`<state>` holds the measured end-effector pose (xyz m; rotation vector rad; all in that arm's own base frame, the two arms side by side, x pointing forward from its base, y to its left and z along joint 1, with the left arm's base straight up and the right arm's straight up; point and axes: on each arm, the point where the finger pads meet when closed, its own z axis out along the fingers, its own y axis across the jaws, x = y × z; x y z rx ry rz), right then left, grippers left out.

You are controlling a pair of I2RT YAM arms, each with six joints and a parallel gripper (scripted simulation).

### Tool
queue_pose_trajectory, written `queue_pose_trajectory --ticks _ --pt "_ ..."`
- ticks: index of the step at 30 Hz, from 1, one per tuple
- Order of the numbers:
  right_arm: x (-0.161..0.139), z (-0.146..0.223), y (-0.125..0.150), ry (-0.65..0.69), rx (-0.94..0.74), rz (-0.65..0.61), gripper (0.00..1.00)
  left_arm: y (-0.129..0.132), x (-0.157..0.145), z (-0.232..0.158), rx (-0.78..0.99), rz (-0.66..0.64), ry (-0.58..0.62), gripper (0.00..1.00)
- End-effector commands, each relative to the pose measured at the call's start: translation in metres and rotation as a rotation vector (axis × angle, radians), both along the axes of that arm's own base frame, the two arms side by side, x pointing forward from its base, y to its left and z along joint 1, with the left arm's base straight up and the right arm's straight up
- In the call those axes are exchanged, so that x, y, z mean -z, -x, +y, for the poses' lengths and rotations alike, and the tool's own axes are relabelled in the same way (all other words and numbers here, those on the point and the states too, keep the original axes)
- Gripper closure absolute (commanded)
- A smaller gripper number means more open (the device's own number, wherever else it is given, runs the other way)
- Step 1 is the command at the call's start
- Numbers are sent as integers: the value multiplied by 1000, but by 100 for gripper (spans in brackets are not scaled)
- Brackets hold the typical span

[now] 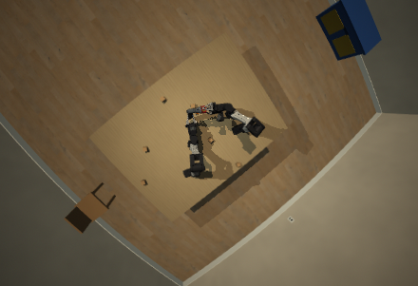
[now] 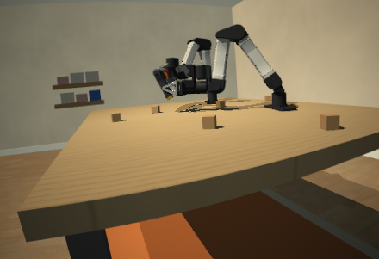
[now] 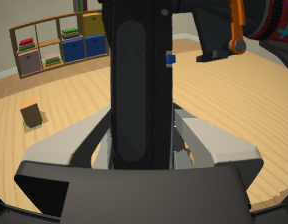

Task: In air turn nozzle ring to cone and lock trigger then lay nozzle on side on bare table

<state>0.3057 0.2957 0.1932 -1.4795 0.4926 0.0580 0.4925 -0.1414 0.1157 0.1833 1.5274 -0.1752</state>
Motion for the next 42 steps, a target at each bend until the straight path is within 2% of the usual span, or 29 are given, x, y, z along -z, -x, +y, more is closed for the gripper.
queue_pose_trajectory --ticks 1,13,15,16,18,19,37,38,42 --pt "-19 3 -1 69 7 -280 100 -3 -56 -6 18 -152 66 64" --pt "-19 3 -1 211 18 -760 100 -3 -56 -6 18 -152 66 64" --pt "-19 3 -1 211 18 -760 100 -3 -56 -6 18 -152 66 64" --pt "-8 0 -1 258 16 -850 100 -3 -56 -6 18 -152 66 64" --pt "-18 4 1 237 14 -842 100 -3 -56 -6 18 -152 66 64" --pt "-19 3 -1 244 20 -875 8 -3 -56 -6 18 -152 66 64" --pt "-6 3 1 256 6 -847 8 -3 -56 -4 7 -152 67 64" --pt "-4 -12 5 257 14 -851 8 -3 -56 -4 7 -152 67 64" --pt "-4 -17 6 255 10 -852 8 -3 -56 -4 7 -152 67 64"
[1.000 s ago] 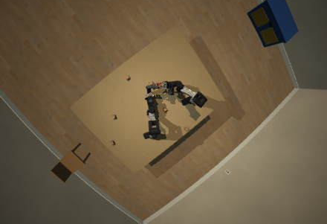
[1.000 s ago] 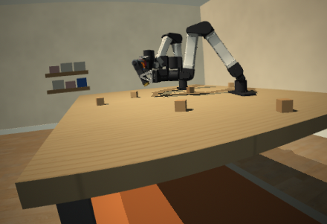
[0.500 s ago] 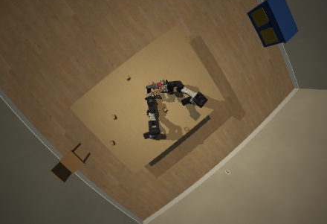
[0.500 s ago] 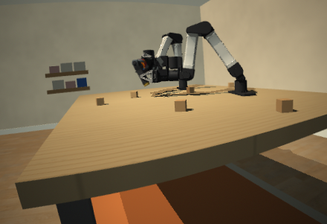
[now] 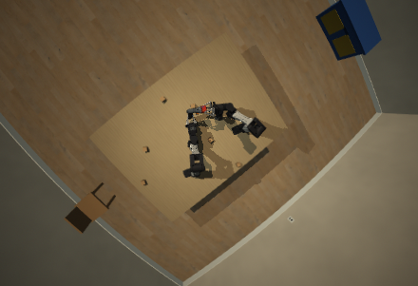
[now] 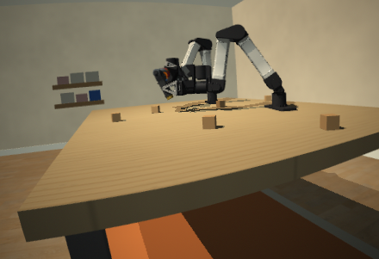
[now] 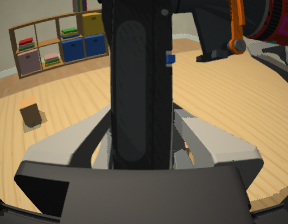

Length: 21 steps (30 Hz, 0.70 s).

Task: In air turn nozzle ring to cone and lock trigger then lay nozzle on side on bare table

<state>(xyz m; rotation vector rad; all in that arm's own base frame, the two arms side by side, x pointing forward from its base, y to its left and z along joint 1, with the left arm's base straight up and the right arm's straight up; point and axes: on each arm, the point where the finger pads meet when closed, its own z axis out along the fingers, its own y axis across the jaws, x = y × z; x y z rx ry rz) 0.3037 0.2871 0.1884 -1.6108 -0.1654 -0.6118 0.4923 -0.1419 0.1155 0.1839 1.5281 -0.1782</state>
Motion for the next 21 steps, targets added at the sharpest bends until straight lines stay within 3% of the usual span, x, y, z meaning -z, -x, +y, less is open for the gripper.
queue_pose_trajectory --ticks 1,8,15,21 --pt "-9 -11 5 -11 -5 -39 8 -3 -56 -4 4 -153 66 64" --pt "-6 -5 1 -5 -4 -27 8 -3 -56 -4 4 -153 66 64" --pt "-11 -8 1 -118 7 307 8 -3 -56 -4 4 -153 66 64" --pt "-11 -8 1 -119 8 311 8 -3 -56 -4 4 -153 66 64"
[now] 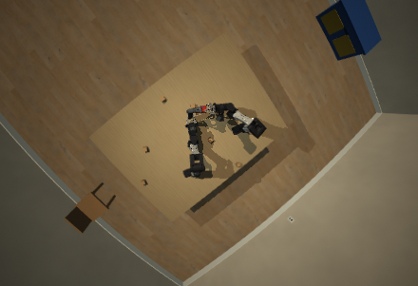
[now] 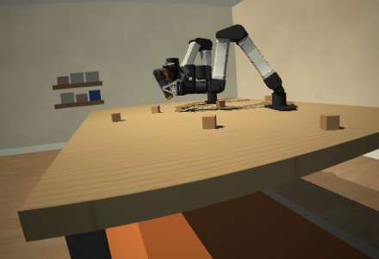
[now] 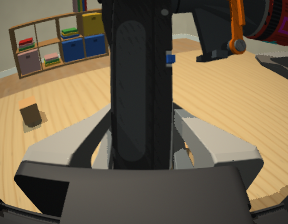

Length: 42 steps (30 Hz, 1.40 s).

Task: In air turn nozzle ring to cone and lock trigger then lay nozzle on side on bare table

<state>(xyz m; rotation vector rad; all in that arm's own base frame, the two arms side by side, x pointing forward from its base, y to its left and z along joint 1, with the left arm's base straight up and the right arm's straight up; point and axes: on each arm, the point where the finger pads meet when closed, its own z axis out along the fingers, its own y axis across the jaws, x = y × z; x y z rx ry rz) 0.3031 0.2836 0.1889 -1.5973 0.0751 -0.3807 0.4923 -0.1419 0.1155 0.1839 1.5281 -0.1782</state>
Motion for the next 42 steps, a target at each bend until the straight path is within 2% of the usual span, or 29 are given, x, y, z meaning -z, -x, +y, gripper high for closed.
queue_pose_trajectory --ticks 1,13,14,21,22,24,25,40,41,42 --pt "-10 -4 0 -33 7 25 8 -3 -56 -4 4 -153 66 64" --pt "-10 -4 0 -33 7 25 8 -3 -56 -4 4 -153 66 64" --pt "0 11 -5 -4 1 34 8 -3 -56 -4 4 -153 66 64" --pt "-8 18 -6 -3 6 6 8 -3 -56 -4 4 -153 66 64" --pt "-2 19 -6 1 -1 24 8 -3 -56 -4 4 -153 66 64" --pt "-19 13 -4 -22 5 -13 8 -3 -56 -4 4 -153 66 64" --pt "-24 14 -5 -28 3 -25 100 -3 -56 -4 4 -153 66 64" --pt "-20 13 -4 -25 3 -19 100 -4 -56 -3 2 -153 66 64" --pt "-19 15 2 33 -3 -223 100 -4 -56 -3 2 -153 66 64" --pt "-15 14 3 55 -2 -259 100 -4 -56 -3 2 -153 66 64"
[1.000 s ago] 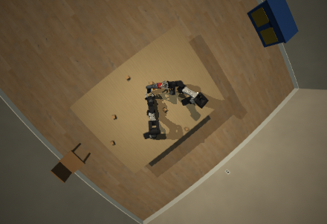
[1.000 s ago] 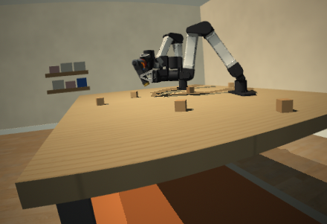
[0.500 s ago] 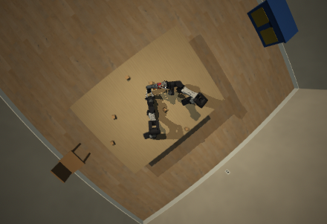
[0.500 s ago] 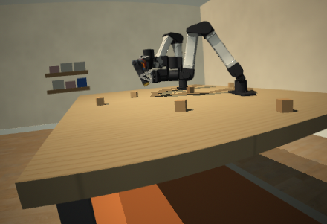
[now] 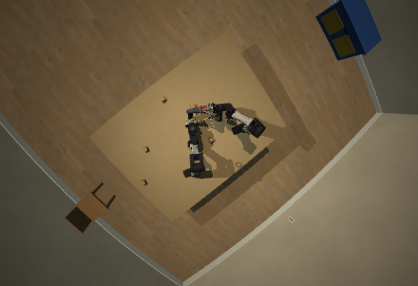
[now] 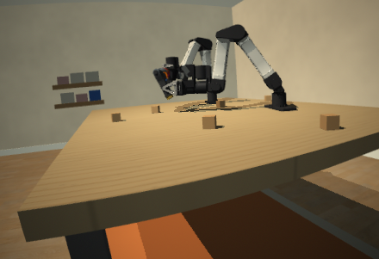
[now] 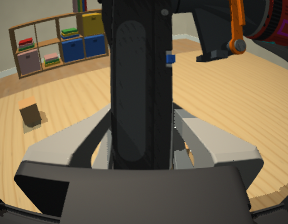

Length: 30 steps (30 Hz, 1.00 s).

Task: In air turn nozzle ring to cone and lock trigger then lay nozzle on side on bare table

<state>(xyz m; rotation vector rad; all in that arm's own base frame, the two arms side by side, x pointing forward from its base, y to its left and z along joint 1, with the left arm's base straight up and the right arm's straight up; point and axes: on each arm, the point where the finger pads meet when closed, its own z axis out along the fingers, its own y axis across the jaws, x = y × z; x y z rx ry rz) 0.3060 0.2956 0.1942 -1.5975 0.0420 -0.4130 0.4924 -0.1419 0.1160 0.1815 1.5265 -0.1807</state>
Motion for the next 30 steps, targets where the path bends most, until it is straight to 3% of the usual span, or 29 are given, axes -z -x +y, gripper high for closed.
queue_pose_trajectory --ticks 1,2,3,4,5,22,30 --pt "-5 0 6 65 2 -258 100 -4 -56 -3 2 -152 62 64" --pt "-13 3 3 64 1 -290 100 -4 -56 -3 2 -152 62 64" --pt "-18 3 0 22 2 -179 100 -4 -56 -3 2 -152 62 64" --pt "-20 3 -1 21 3 -186 100 -4 -56 -3 1 -152 63 64" --pt "-14 1 0 11 6 -129 8 -4 -56 -3 0 -152 63 64" --pt "-14 1 1 13 4 -137 8 -3 -56 -3 3 -152 62 64" --pt "-7 -19 8 19 -4 -123 8 -3 -56 -3 3 -152 62 64"
